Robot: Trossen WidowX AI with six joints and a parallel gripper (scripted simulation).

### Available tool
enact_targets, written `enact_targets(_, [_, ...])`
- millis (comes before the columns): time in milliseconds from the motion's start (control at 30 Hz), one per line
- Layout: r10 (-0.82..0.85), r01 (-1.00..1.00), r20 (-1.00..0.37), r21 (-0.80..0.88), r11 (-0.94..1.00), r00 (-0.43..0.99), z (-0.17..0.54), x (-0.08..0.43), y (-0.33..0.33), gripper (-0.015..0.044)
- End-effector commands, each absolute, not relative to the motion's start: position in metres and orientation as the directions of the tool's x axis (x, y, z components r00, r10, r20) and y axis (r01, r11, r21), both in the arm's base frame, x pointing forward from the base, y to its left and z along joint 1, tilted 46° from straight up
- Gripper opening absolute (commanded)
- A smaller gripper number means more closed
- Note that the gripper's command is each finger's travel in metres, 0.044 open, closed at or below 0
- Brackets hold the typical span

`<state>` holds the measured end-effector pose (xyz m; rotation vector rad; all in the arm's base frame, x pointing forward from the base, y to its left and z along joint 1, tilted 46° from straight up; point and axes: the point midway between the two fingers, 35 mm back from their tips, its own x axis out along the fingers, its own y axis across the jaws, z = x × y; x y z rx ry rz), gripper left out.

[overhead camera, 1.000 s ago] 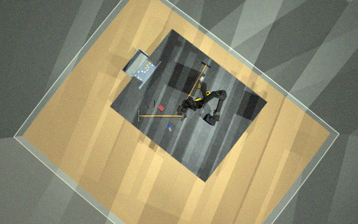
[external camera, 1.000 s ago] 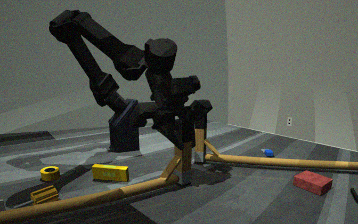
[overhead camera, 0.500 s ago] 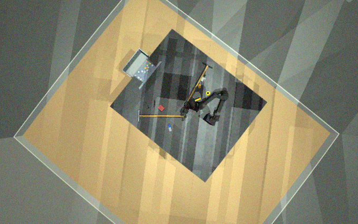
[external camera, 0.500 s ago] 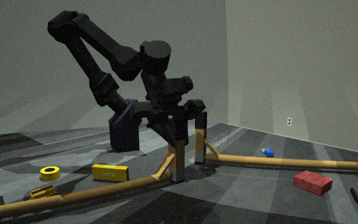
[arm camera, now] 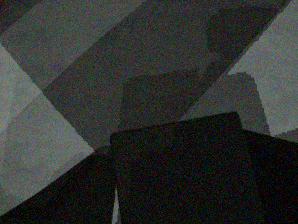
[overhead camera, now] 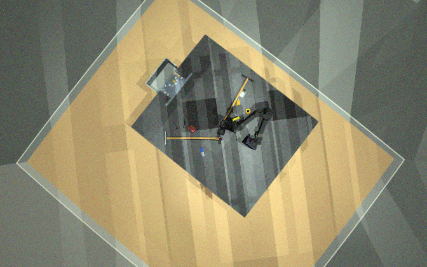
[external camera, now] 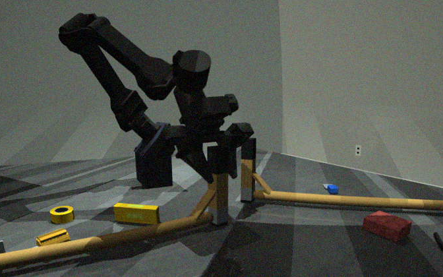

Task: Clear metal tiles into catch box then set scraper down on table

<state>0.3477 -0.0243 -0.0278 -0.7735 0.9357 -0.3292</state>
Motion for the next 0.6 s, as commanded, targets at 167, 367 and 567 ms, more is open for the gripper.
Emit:
enact_targets(167, [-0.561, -0.070, -0.599, -0.717, 0.693, 0.572, -0.017, 0.352, -0.011, 0.0440])
enact_targets(367, [-0.555, -0.075, -0.601, -0.715, 0.695, 0.575, -0.001, 0.355, 0.007, 0.0440])
enact_targets(567, [-0.550, -0.079, -0.601, -0.714, 0.696, 0.580, 0.017, 0.355, 0.025, 0.0440])
